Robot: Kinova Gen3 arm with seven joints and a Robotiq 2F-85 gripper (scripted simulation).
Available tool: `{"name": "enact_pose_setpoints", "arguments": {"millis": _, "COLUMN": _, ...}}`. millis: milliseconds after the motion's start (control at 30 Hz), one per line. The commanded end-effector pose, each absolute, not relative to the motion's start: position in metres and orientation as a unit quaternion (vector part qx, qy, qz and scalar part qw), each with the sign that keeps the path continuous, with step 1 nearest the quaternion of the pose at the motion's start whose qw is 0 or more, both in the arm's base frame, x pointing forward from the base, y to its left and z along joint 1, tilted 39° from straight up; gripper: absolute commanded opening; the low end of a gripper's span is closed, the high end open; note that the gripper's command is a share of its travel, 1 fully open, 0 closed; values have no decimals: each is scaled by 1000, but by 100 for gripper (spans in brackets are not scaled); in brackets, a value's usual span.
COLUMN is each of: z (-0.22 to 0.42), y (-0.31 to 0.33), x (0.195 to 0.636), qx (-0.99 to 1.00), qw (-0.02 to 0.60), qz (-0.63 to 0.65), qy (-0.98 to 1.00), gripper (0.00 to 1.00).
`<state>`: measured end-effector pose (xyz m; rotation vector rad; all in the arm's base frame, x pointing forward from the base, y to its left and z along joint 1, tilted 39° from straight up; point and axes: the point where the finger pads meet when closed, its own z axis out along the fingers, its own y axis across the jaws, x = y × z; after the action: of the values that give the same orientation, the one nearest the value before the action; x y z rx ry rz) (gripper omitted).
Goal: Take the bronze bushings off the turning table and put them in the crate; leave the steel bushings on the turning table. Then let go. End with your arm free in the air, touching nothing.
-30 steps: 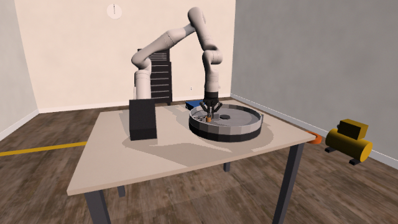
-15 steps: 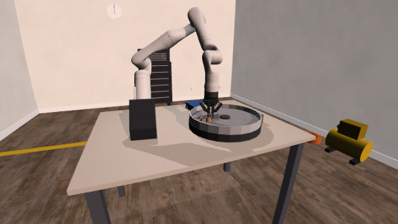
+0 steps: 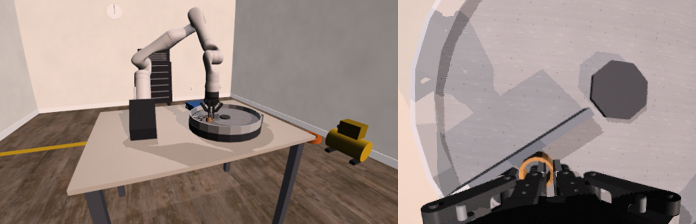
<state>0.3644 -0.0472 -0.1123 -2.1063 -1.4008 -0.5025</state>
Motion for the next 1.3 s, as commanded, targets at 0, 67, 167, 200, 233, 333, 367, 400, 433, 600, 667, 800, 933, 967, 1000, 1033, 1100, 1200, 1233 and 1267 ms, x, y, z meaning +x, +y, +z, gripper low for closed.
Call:
{"name": "enact_pose_setpoints", "arguments": {"millis": 0, "z": -112, "y": -48, "x": 365, "qx": -785, "qw": 277, "qz": -187, "qy": -522, "gripper": 0}}
{"name": "enact_pose_setpoints", "arguments": {"millis": 67, "z": -112, "y": -48, "x": 365, "qx": -785, "qw": 277, "qz": -187, "qy": -522, "gripper": 0}}
{"name": "enact_pose_setpoints", "arguments": {"millis": 167, "z": -112, "y": -48, "x": 365, "qx": -785, "qw": 277, "qz": -187, "qy": -522, "gripper": 0}}
{"name": "enact_pose_setpoints", "arguments": {"millis": 200, "z": -112, "y": -48, "x": 365, "qx": -785, "qw": 277, "qz": -187, "qy": -522, "gripper": 0}}
{"name": "enact_pose_setpoints", "arguments": {"millis": 233, "z": -112, "y": -48, "x": 365, "qx": -785, "qw": 277, "qz": -187, "qy": -522, "gripper": 0}}
{"name": "enact_pose_setpoints", "arguments": {"millis": 333, "z": -110, "y": -50, "x": 365, "qx": -785, "qw": 277, "qz": -187, "qy": -522, "gripper": 0}}
{"name": "enact_pose_setpoints", "arguments": {"millis": 367, "z": -109, "y": -51, "x": 365, "qx": -785, "qw": 277, "qz": -187, "qy": -522, "gripper": 0}}
{"name": "enact_pose_setpoints", "arguments": {"millis": 400, "z": -108, "y": -52, "x": 365, "qx": -785, "qw": 277, "qz": -187, "qy": -522, "gripper": 0}}
{"name": "enact_pose_setpoints", "arguments": {"millis": 433, "z": -106, "y": -53, "x": 365, "qx": -785, "qw": 277, "qz": -187, "qy": -522, "gripper": 0}}
{"name": "enact_pose_setpoints", "arguments": {"millis": 600, "z": -106, "y": -53, "x": 365, "qx": -785, "qw": 277, "qz": -187, "qy": -522, "gripper": 0}}
{"name": "enact_pose_setpoints", "arguments": {"millis": 667, "z": -106, "y": -53, "x": 365, "qx": -785, "qw": 277, "qz": -187, "qy": -522, "gripper": 0}}
{"name": "enact_pose_setpoints", "arguments": {"millis": 800, "z": -106, "y": -53, "x": 365, "qx": -785, "qw": 277, "qz": -187, "qy": -522, "gripper": 0}}
{"name": "enact_pose_setpoints", "arguments": {"millis": 933, "z": -103, "y": -55, "x": 365, "qx": -785, "qw": 277, "qz": -187, "qy": -522, "gripper": 0}}
{"name": "enact_pose_setpoints", "arguments": {"millis": 967, "z": -102, "y": -56, "x": 365, "qx": -785, "qw": 277, "qz": -187, "qy": -522, "gripper": 0}}
{"name": "enact_pose_setpoints", "arguments": {"millis": 1000, "z": -101, "y": -57, "x": 365, "qx": -785, "qw": 277, "qz": -187, "qy": -522, "gripper": 0}}
{"name": "enact_pose_setpoints", "arguments": {"millis": 1033, "z": -101, "y": -57, "x": 365, "qx": -785, "qw": 277, "qz": -187, "qy": -522, "gripper": 0}}
{"name": "enact_pose_setpoints", "arguments": {"millis": 1100, "z": -101, "y": -57, "x": 365, "qx": -785, "qw": 277, "qz": -187, "qy": -522, "gripper": 0}}
{"name": "enact_pose_setpoints", "arguments": {"millis": 1200, "z": -101, "y": -57, "x": 365, "qx": -785, "qw": 277, "qz": -187, "qy": -522, "gripper": 0}}
{"name": "enact_pose_setpoints", "arguments": {"millis": 1233, "z": -101, "y": -57, "x": 365, "qx": -785, "qw": 277, "qz": -187, "qy": -522, "gripper": 0}}
{"name": "enact_pose_setpoints", "arguments": {"millis": 1267, "z": -101, "y": -57, "x": 365, "qx": -785, "qw": 277, "qz": -187, "qy": -522, "gripper": 0}}
